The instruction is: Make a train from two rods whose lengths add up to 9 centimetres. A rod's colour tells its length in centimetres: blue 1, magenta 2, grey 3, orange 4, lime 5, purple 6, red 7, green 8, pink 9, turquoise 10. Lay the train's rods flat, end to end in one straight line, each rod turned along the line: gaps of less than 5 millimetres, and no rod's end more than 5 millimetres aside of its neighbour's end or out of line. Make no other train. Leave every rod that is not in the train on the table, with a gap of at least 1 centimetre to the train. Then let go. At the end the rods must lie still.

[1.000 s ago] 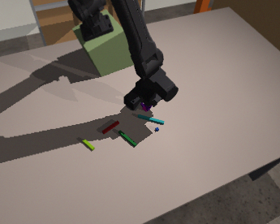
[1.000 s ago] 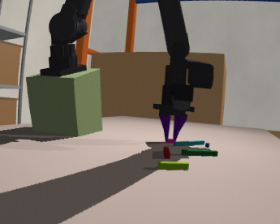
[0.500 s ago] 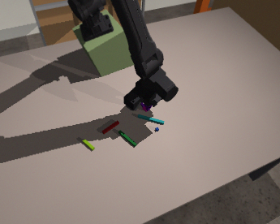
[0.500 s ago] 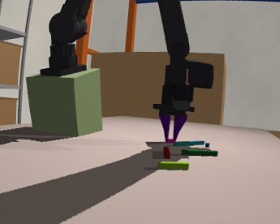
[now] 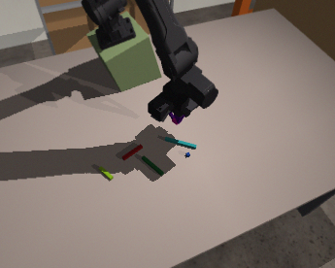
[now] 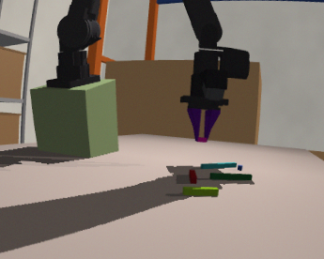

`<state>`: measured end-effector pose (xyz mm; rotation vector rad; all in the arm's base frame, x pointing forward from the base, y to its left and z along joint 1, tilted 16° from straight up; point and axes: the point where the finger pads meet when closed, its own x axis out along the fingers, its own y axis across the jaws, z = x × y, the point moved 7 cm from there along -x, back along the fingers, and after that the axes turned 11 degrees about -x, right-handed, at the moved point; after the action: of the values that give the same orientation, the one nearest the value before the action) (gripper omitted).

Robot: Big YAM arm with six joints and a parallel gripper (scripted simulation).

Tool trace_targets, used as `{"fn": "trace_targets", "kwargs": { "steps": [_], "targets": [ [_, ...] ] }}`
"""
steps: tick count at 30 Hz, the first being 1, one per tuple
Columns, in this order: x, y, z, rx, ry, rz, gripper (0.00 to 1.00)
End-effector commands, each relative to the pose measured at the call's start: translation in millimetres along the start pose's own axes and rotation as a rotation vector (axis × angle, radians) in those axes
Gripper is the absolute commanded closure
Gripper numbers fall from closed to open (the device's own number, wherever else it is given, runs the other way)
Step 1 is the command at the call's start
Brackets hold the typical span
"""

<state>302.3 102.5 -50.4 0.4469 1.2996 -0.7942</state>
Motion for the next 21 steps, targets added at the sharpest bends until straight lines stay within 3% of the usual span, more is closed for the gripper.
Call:
{"fn": "trace_targets", "kwargs": {
  "steps": [1, 9, 13, 21],
  "targets": [
    [-39.1, 19.2, 2.4, 0.015, -0.017, 0.046, 0.85],
    [-62.6, 19.8, 2.6, 0.016, -0.016, 0.050, 0.85],
    [-56.1, 17.9, 0.1, 0.010, -0.010, 0.029, 0.85],
    [-56.8, 18.8, 0.6, 0.011, -0.013, 0.034, 0.85]
  ]
}}
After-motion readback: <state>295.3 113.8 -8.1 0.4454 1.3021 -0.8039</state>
